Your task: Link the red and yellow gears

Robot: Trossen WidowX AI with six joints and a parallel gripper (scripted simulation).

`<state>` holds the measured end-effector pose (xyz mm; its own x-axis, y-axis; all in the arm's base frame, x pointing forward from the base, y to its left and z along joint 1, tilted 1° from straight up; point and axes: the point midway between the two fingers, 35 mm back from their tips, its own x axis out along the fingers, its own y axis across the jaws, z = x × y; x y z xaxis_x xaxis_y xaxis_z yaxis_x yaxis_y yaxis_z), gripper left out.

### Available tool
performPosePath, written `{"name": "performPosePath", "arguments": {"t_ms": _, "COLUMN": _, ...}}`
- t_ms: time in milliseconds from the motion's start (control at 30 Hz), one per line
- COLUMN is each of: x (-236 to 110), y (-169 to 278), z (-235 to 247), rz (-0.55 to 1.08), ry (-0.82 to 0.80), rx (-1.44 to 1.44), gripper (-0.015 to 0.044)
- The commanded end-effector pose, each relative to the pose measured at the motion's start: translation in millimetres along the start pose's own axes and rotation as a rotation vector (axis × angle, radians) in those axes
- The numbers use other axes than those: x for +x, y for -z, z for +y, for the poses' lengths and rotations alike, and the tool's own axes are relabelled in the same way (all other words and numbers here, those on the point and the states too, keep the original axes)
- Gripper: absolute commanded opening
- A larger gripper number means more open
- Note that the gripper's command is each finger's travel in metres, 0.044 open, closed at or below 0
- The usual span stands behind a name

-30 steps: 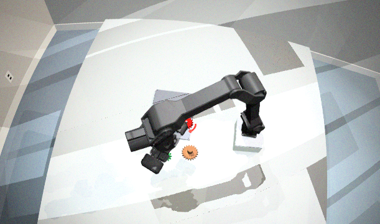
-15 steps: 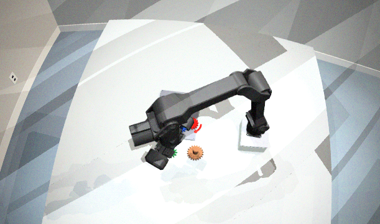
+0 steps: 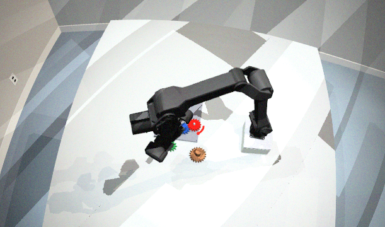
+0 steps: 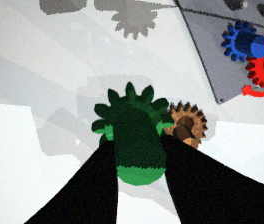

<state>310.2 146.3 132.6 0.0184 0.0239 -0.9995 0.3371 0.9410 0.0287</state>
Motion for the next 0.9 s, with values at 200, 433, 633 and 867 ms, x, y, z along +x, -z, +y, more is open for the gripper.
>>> {"name": "performPosePath", "arguments": {"t_ms": 200, "x": 14, "y": -16, "z": -21, "rz": 0.001, "ry": 0.001, "rx": -0.001, "gripper": 0.0}}
{"name": "performPosePath", "arguments": {"t_ms": 433, "x": 23, "y": -27, "z": -36, "rz": 0.0, "ry": 0.002, "rx": -0.001, "gripper": 0.0}}
{"name": "performPosePath", "arguments": {"t_ms": 633, "x": 30, "y": -34, "z": -49, "rz": -0.001, "ry": 0.004, "rx": -0.002, "gripper": 0.0}}
{"name": "performPosePath", "arguments": {"t_ms": 867, "x": 39, "y": -43, "z": -65, "rz": -0.002, "ry": 0.005, "rx": -0.002, "gripper": 0.0}}
